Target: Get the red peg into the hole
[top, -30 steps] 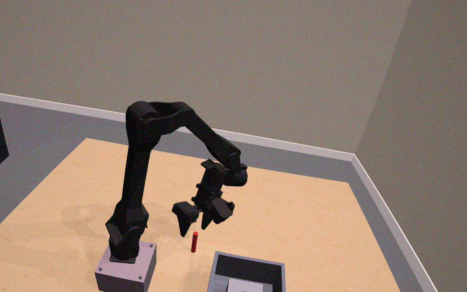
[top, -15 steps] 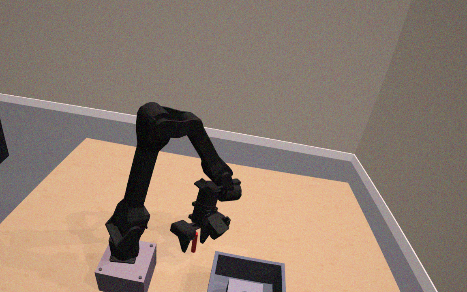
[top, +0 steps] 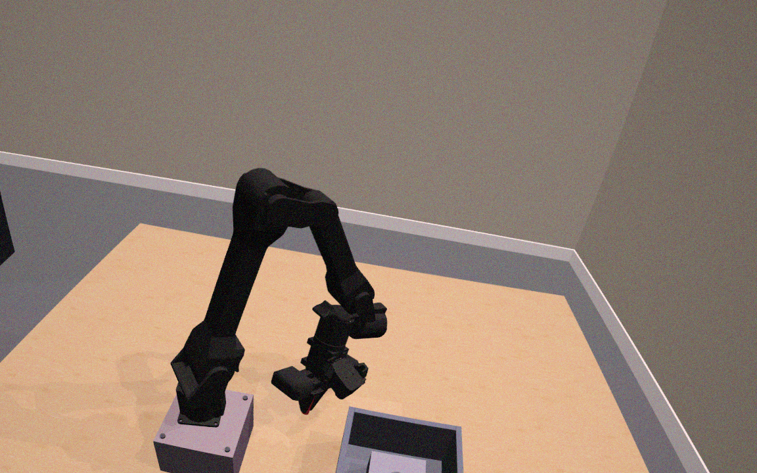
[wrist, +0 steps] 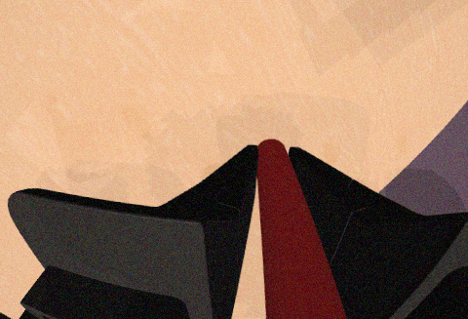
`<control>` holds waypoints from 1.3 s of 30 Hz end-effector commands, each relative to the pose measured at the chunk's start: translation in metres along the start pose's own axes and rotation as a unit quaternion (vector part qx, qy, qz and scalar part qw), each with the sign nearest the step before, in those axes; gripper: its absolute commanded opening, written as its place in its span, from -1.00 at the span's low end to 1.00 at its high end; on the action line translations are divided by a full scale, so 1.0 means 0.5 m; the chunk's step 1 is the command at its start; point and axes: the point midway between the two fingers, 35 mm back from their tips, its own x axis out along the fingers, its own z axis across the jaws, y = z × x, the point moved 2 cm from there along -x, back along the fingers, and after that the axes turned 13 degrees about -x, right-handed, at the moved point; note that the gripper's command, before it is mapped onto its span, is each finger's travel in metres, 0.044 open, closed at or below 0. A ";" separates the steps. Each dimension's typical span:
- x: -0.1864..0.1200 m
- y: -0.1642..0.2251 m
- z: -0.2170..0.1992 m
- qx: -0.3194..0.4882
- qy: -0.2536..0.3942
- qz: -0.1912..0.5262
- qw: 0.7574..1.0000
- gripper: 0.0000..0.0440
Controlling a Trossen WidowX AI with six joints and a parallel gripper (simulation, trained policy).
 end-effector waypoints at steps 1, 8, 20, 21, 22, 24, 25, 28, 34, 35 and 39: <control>-0.008 -0.013 -0.009 -0.001 0.011 -0.009 1.000 -1.00; -0.058 -0.045 -0.020 0.006 0.011 -0.038 0.999 -1.00; -0.159 -0.110 -0.059 0.030 0.009 -0.080 0.996 -1.00; -0.167 -0.117 -0.063 0.034 0.008 -0.084 0.996 -1.00; -0.176 -0.124 -0.066 0.038 0.007 -0.087 0.995 -1.00; -0.193 -0.138 -0.074 0.048 0.005 -0.094 0.994 -1.00; -0.200 -0.146 -0.079 0.053 0.004 -0.097 0.994 -1.00; -0.217 -0.167 -0.095 0.071 0.004 -0.102 0.992 -1.00; -0.230 -0.213 -0.130 0.106 0.002 -0.107 0.989 -1.00; -0.231 -0.221 -0.136 0.111 0.001 -0.107 0.988 -1.00; -0.227 -0.253 -0.159 0.128 -0.002 -0.107 0.986 -1.00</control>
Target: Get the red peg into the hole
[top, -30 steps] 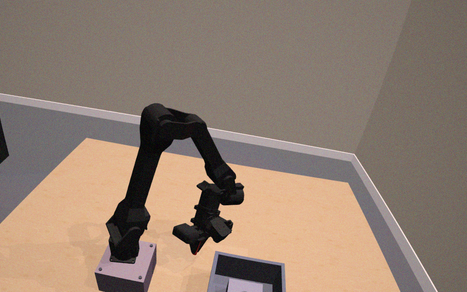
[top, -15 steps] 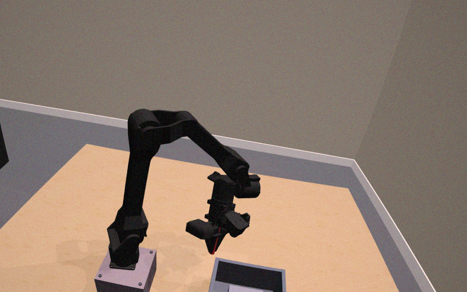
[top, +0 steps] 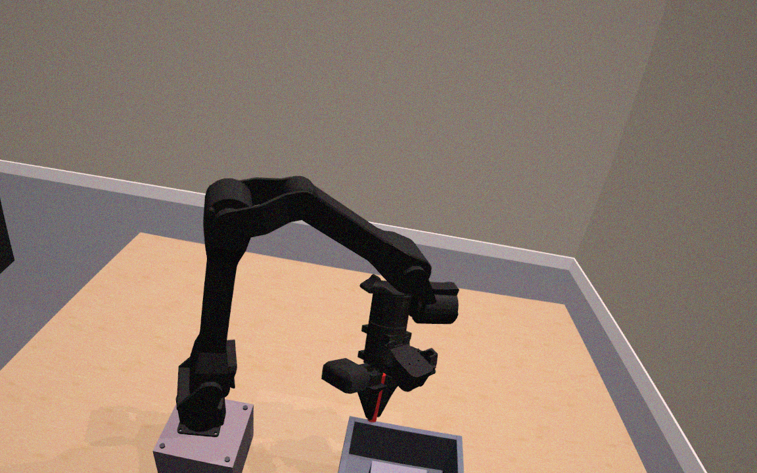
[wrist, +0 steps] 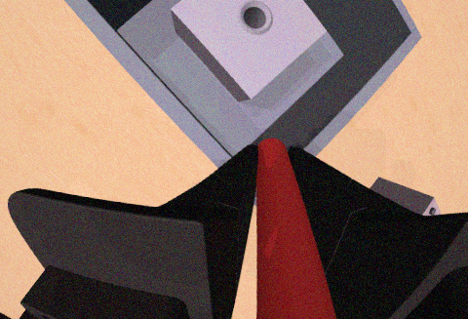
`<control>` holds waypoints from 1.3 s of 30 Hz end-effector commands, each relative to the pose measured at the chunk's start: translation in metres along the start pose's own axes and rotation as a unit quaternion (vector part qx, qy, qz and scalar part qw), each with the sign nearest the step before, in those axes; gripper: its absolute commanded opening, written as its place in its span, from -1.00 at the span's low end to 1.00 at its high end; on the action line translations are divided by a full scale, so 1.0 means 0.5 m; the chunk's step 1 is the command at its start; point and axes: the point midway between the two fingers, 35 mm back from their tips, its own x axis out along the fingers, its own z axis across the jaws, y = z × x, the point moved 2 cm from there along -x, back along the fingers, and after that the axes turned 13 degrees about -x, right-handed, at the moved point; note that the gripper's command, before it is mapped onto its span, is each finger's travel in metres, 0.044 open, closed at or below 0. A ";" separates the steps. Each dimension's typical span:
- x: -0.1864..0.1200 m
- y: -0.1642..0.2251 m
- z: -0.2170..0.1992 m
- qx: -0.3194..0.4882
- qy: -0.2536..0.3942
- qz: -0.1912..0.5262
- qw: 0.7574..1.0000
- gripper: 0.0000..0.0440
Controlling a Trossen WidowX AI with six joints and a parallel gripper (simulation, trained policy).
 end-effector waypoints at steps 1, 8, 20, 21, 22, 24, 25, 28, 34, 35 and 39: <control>0.011 -0.037 -0.016 0.016 0.001 -0.002 1.000 -1.00; 0.050 -0.091 -0.037 0.029 -0.005 0.005 1.000 -1.00; 0.127 -0.153 -0.045 0.008 -0.042 0.022 0.999 -1.00; 0.134 -0.155 -0.044 0.005 -0.046 0.023 0.999 -1.00; 0.141 -0.156 -0.043 0.000 -0.049 0.026 0.998 -1.00; 0.154 -0.155 -0.041 -0.010 -0.056 0.032 0.998 -0.99; 0.160 -0.154 -0.040 -0.015 -0.058 0.036 0.998 -0.94; 0.180 -0.149 -0.036 -0.030 -0.065 0.048 0.996 -0.66; 0.206 -0.162 -0.034 -0.050 -0.078 0.056 0.994 -0.26; 0.205 -0.169 -0.034 -0.053 -0.081 0.054 0.994 -0.24; 0.200 -0.191 -0.027 -0.053 -0.094 0.057 0.992 0.19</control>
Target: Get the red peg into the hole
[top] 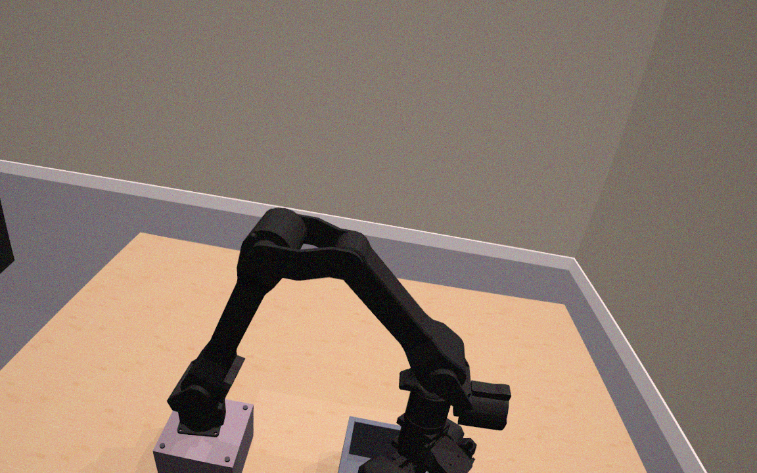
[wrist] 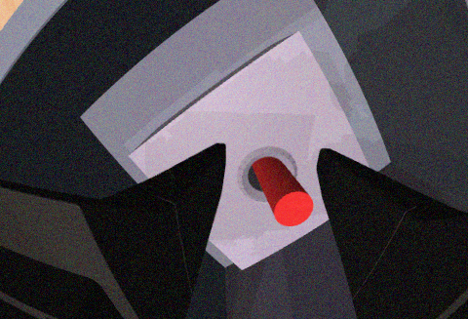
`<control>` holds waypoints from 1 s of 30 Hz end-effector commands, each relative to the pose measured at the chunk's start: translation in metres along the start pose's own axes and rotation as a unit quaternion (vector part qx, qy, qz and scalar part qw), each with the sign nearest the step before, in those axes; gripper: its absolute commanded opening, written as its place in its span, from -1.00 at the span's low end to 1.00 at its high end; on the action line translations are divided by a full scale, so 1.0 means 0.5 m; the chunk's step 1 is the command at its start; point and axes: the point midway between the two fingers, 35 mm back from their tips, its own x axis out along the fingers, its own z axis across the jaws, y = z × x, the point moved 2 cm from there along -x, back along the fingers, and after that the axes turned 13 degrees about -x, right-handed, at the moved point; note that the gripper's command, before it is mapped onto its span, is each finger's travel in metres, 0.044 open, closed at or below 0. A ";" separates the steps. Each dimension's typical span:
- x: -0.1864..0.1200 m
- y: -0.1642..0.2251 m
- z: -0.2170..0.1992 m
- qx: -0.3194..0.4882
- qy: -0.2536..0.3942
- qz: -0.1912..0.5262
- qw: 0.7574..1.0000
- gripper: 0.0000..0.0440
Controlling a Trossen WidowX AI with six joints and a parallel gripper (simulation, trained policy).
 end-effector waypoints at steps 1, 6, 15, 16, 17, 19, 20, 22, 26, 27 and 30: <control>-0.001 -0.027 0.010 -0.003 -0.019 0.001 1.000 0.30; -0.014 -0.064 0.023 -0.003 -0.040 0.001 0.999 0.81; -0.056 -0.134 0.064 -0.009 -0.093 -0.014 0.996 1.00; -0.062 -0.141 0.069 -0.009 -0.099 -0.017 0.995 1.00; -0.067 -0.149 0.074 -0.010 -0.105 -0.020 0.994 1.00; -0.078 -0.162 0.084 -0.012 -0.116 -0.027 0.993 1.00; -0.082 -0.167 0.088 -0.012 -0.119 -0.030 0.992 1.00; -0.083 -0.168 0.088 -0.012 -0.120 -0.030 0.992 1.00; -0.083 -0.169 0.089 -0.012 -0.120 -0.031 0.992 1.00; -0.083 -0.169 0.089 -0.012 -0.121 -0.031 0.992 1.00; -0.084 -0.169 0.089 -0.012 -0.121 -0.031 0.992 1.00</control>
